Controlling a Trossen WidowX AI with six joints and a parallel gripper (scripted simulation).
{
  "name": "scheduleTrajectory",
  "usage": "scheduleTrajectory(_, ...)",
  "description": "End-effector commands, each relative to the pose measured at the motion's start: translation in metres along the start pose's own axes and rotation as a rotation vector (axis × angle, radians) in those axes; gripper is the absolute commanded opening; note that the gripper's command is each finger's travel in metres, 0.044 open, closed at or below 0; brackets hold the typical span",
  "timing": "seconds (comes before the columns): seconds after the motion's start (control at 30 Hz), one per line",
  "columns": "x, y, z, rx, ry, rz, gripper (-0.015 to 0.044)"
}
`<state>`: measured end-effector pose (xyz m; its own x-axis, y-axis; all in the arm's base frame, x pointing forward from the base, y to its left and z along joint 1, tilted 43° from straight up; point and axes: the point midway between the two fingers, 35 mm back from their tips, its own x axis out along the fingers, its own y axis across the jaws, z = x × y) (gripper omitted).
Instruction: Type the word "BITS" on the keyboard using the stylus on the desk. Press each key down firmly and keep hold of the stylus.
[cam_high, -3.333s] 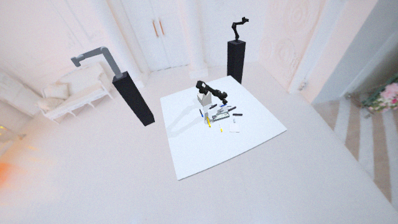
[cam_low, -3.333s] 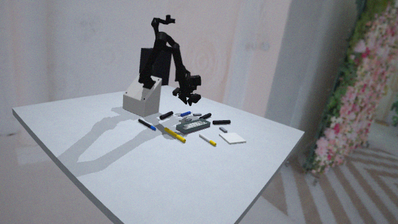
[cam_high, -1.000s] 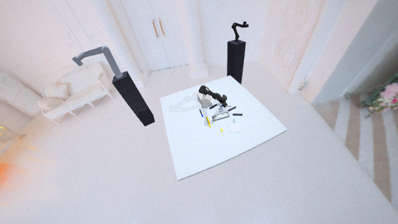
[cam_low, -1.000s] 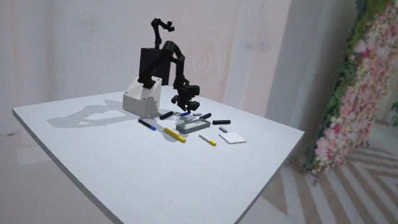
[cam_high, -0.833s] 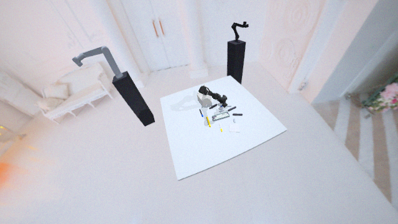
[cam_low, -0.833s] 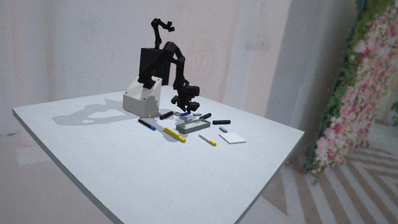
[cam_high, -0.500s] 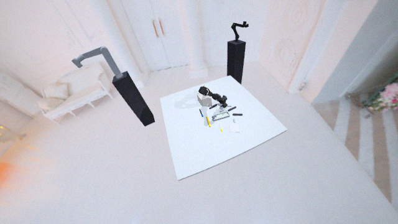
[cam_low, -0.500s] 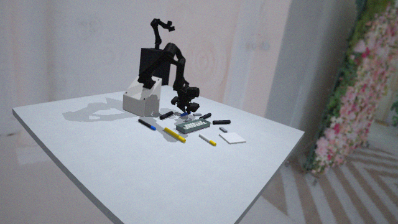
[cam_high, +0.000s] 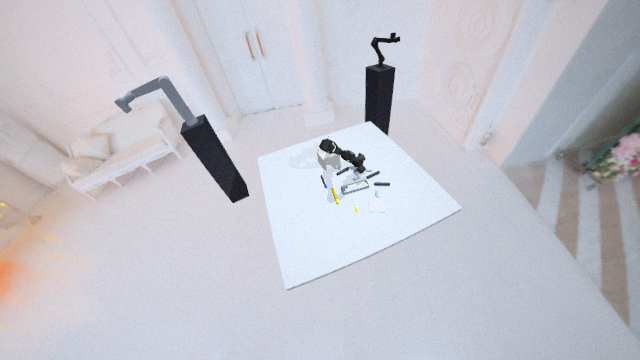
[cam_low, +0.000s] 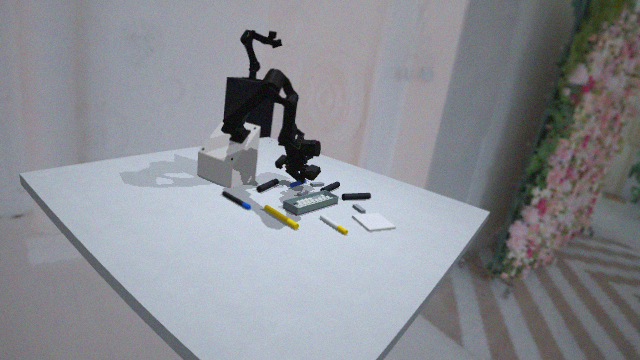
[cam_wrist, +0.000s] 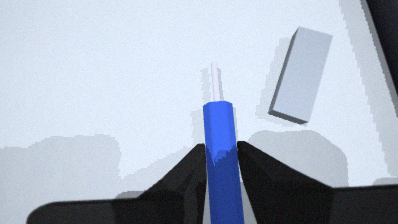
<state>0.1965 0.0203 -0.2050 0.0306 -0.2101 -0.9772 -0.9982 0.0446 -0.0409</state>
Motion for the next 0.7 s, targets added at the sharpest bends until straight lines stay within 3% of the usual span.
scheduleTrajectory(0.0,-0.001,0.000,0.000,0.000,0.001,0.002,0.0000)
scheduleTrajectory(0.43,-0.041,-0.001,0.025,0.000,-0.003,-0.001,0.0000)
scheduleTrajectory(0.67,-0.042,-0.003,0.025,0.002,-0.002,-0.007,0.0000)
